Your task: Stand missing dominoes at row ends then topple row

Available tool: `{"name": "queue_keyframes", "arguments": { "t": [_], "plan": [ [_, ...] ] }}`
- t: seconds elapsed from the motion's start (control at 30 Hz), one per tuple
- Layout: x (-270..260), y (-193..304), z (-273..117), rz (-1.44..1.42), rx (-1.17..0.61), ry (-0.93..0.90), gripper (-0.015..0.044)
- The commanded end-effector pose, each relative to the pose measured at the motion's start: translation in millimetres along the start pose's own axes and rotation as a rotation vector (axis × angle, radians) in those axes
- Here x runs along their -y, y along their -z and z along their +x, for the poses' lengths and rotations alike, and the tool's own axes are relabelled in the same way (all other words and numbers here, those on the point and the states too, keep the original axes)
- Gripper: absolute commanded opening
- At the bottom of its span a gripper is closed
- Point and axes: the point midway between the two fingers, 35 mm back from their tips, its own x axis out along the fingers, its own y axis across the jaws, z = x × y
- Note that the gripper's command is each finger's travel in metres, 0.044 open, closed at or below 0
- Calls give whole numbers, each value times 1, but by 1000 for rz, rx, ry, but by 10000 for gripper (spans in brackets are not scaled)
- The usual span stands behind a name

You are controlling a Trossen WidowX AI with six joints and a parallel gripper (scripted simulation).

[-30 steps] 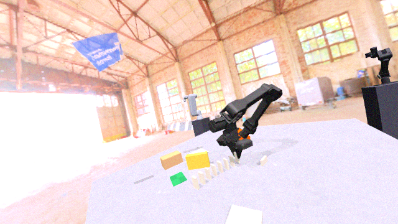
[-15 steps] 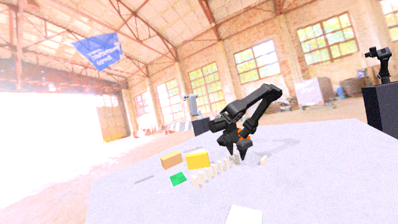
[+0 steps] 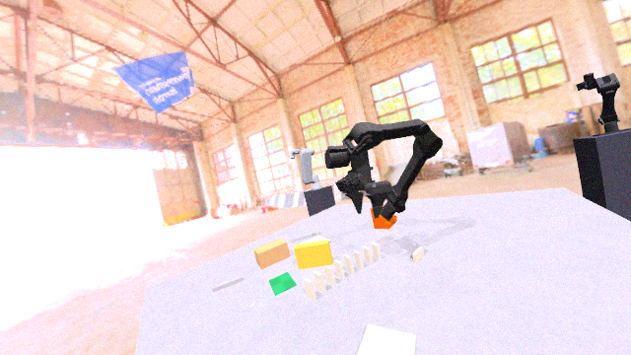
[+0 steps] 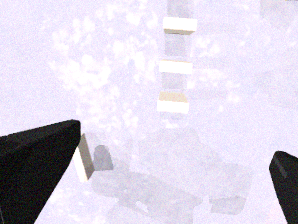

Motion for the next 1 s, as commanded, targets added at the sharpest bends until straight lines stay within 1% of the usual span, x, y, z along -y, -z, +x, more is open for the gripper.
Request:
{"name": "queue_keyframes", "arguments": {
  "t": [0.0, 0.13, 0.23, 0.33, 0.47, 0.53, 0.77, 0.97],
  "plan": [
    [1, 3, -22, 4, 14, 6, 440],
    [0, 3, -21, 3, 13, 6, 440],
    [-12, 9, -12, -15, 7, 11, 440],
    [-39, 24, 7, -92, -16, 13, 440],
    [-80, 59, 38, -267, -75, -1, 440],
    [-92, 72, 46, -318, -95, -8, 440],
    [-94, 73, 48, -325, -98, -9, 440],
    [-93, 74, 87, -326, -96, -7, 440]
  ]
}}
